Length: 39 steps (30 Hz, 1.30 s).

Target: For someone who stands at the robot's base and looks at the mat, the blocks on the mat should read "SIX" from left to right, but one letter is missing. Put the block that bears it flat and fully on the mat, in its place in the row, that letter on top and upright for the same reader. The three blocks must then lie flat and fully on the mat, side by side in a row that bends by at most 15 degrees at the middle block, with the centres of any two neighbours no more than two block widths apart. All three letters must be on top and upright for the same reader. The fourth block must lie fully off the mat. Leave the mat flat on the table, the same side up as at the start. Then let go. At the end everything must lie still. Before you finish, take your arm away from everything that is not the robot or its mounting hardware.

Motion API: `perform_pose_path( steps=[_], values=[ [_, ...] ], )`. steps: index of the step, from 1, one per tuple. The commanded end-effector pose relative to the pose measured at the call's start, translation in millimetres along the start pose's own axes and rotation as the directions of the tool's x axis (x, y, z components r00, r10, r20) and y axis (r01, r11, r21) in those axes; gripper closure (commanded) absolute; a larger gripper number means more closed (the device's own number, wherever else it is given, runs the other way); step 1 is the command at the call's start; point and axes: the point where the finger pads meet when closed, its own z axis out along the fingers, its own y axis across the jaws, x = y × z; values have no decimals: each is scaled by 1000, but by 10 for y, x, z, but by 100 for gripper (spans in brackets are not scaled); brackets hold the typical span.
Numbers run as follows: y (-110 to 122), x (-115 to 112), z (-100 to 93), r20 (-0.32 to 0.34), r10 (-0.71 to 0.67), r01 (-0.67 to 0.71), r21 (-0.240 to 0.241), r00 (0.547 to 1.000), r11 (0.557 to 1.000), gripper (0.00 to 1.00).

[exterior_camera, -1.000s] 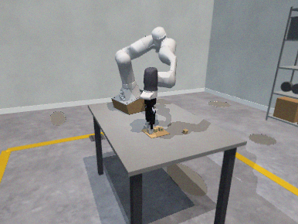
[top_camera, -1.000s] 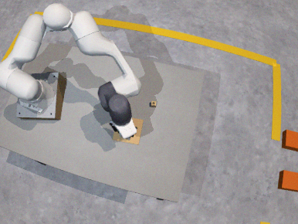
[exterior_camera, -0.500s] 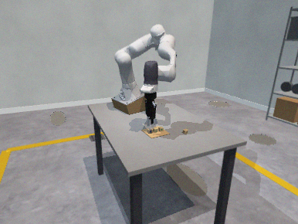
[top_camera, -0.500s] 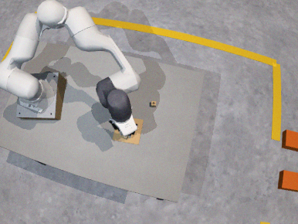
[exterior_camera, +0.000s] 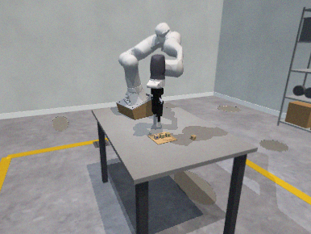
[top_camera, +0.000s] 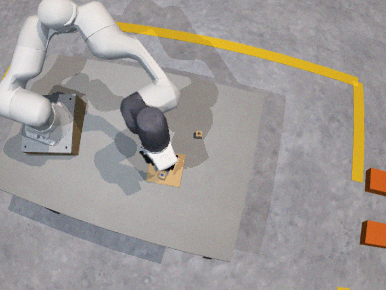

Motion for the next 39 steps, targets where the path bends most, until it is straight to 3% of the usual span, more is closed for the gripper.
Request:
perform_pose_path(
  steps=[1, 2, 3, 26, 35, 39],
  values=[
    [50, -8, -7, 4, 18, -18, -14, 1000, 1000, 75],
    [50, -8, -7, 4, 18, -18, -14, 1000, 1000, 75],
    [50, -8, -7, 4, 18, -18, -14, 1000, 1000, 0],
    [49, -8, -21, 4, 18, -18, -14, 1000, 1000, 0],
    [47, -7, -192, 4, 18, -18, -14, 1000, 1000, 0],
    [45, -6, -361, 4, 18, -18, -14, 1000, 1000, 0]
  ],
)
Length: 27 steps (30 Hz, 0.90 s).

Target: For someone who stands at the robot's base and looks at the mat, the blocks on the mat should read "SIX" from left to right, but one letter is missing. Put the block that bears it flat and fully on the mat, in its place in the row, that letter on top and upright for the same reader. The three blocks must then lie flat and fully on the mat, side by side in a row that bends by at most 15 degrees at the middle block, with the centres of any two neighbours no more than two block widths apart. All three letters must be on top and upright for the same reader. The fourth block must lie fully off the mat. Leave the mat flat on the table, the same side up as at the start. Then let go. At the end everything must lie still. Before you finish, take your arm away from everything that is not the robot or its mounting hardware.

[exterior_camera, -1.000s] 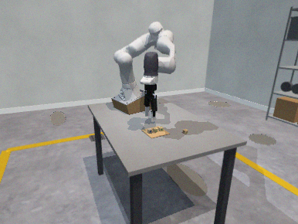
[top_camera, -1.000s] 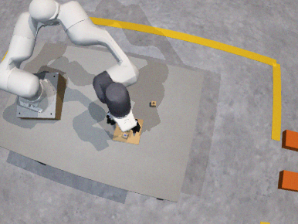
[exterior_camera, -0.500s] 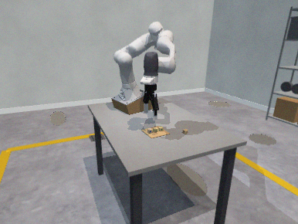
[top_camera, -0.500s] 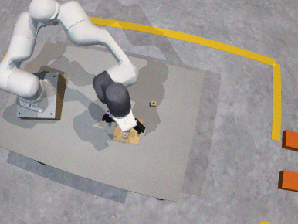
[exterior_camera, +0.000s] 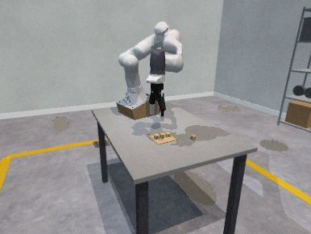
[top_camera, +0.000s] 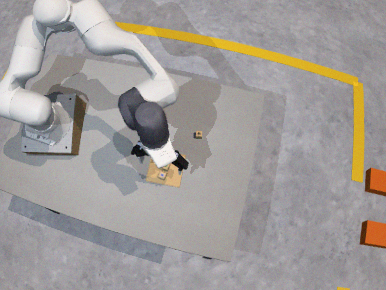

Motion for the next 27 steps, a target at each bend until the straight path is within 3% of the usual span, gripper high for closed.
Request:
perform_pose_path(
  steps=[1, 10, 27],
  values=[
    [38, -13, -131, 5, 12, -12, -12, 1000, 1000, 0],
    [35, -12, -419, 5, 12, -12, -12, 1000, 1000, 0],
    [34, -12, -444, 5, 12, -12, -12, 1000, 1000, 0]
  ],
)
